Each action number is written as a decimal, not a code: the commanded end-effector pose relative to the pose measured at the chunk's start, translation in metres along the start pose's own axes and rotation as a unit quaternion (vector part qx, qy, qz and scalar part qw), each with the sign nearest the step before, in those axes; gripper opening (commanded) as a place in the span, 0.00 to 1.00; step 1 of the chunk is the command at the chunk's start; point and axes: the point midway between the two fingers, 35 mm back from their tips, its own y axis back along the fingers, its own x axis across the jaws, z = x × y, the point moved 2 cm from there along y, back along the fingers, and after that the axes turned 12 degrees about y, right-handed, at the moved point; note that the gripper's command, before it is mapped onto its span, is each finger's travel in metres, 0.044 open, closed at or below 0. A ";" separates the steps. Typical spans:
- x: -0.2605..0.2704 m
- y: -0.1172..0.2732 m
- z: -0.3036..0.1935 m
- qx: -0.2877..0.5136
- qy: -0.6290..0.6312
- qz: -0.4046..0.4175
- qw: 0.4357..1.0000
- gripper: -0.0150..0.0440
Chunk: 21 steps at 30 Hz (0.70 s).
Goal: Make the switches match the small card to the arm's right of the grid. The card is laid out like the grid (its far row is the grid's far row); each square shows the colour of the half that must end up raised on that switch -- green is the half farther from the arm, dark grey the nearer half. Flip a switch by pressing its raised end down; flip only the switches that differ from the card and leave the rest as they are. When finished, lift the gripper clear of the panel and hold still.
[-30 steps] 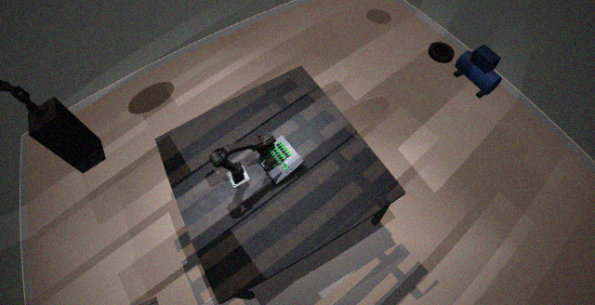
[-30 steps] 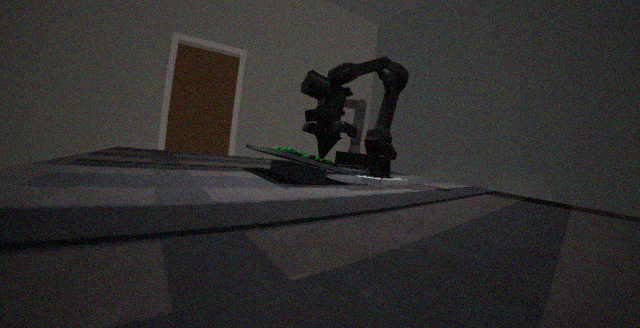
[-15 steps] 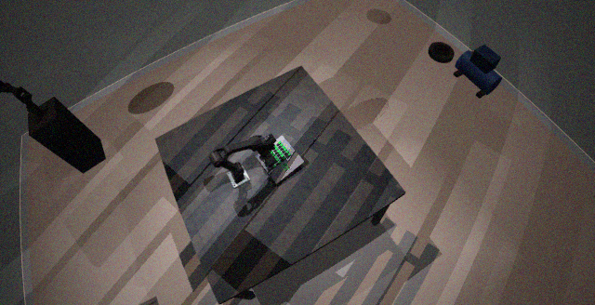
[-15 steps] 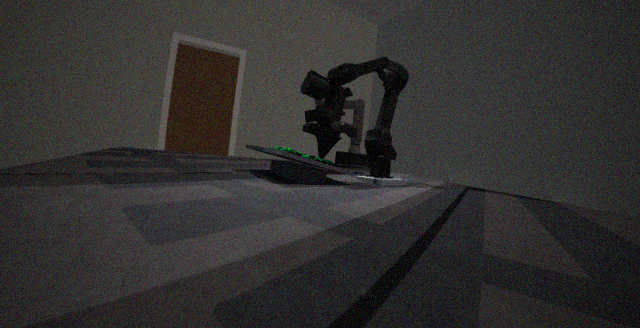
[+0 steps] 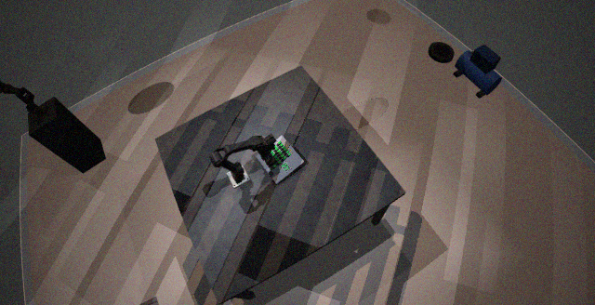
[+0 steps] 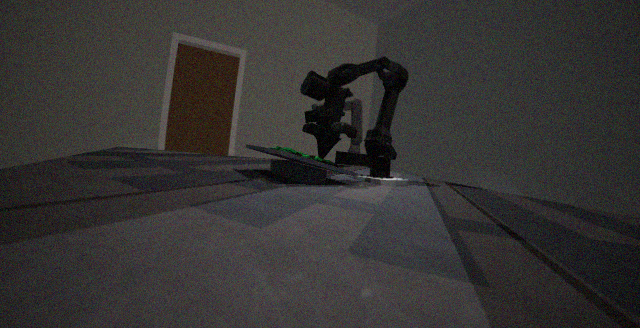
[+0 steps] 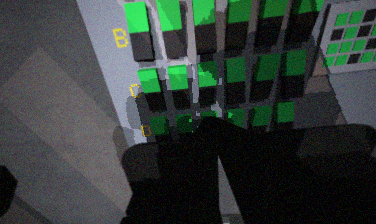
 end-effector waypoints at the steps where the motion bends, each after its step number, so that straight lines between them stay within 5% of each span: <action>1: 0.000 -0.002 0.000 0.001 0.001 -0.001 1.000 0.25; 21: 0.000 -0.004 0.000 0.001 0.001 -0.001 1.000 0.25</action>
